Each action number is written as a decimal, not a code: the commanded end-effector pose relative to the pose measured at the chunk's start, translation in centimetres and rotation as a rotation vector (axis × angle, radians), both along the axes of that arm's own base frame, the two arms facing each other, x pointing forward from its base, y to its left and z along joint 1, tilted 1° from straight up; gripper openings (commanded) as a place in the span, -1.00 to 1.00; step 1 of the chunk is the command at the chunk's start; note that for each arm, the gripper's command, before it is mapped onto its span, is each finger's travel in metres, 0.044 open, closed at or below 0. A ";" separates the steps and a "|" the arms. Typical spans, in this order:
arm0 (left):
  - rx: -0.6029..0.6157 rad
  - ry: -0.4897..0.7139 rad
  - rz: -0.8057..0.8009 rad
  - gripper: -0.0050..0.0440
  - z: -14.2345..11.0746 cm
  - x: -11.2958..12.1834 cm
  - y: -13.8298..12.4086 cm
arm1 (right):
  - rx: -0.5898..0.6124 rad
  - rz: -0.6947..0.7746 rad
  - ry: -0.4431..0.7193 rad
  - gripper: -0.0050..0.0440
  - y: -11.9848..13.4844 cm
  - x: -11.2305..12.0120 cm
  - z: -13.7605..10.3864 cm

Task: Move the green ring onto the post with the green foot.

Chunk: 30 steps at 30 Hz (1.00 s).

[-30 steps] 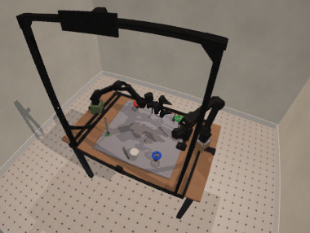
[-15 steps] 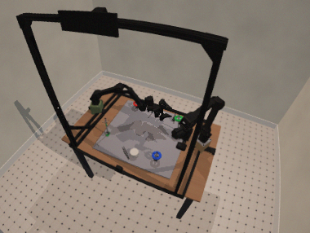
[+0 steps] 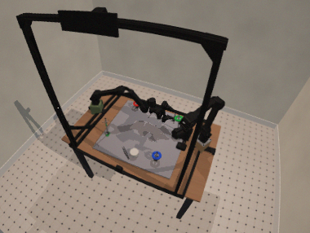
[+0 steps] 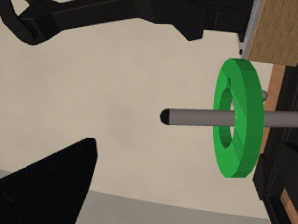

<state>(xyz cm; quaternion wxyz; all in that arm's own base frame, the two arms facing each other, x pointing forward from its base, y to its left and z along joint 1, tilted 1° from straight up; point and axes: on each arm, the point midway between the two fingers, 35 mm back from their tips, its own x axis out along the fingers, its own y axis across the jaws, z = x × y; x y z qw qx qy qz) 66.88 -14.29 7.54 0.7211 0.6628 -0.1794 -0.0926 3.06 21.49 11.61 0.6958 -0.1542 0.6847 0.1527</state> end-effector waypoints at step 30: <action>0.005 0.006 0.003 0.74 -2.6 2.9 -1.3 | -0.002 0.004 0.002 0.84 -0.1 -0.1 0.0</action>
